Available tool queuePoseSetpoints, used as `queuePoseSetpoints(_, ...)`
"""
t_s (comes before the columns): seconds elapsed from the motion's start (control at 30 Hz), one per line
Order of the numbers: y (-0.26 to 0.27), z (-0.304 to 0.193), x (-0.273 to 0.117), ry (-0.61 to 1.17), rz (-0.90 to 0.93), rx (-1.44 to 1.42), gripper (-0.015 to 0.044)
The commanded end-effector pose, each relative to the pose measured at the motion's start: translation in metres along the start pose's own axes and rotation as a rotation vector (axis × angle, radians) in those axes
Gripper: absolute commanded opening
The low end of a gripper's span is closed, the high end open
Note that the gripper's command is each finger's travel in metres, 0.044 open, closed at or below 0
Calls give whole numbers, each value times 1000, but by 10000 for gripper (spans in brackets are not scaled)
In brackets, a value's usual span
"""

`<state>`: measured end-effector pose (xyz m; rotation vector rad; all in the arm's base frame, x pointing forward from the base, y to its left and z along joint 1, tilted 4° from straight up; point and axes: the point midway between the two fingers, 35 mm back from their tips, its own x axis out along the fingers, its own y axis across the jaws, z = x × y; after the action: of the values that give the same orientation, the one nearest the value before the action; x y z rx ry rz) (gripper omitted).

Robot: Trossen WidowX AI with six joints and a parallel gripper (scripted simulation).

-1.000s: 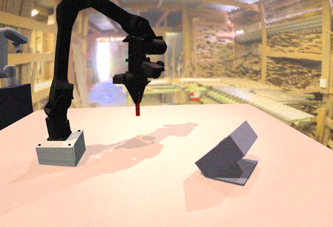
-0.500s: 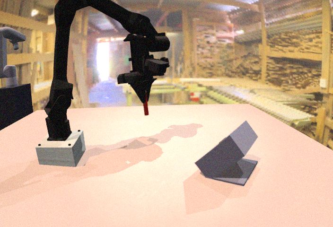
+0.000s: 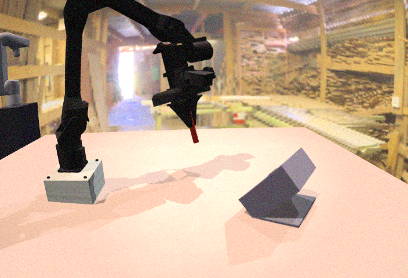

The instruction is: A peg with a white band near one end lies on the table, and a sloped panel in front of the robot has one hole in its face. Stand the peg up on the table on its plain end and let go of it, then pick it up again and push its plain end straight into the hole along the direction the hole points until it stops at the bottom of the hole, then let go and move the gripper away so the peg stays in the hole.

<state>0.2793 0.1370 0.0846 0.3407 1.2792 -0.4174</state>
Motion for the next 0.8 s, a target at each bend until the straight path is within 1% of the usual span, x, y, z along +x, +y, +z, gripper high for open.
queuePoseSetpoints(0.0,-4,10,1,-42,4,1,0)
queuePoseSetpoints(0.77,-31,68,3,-283,-19,34,0)
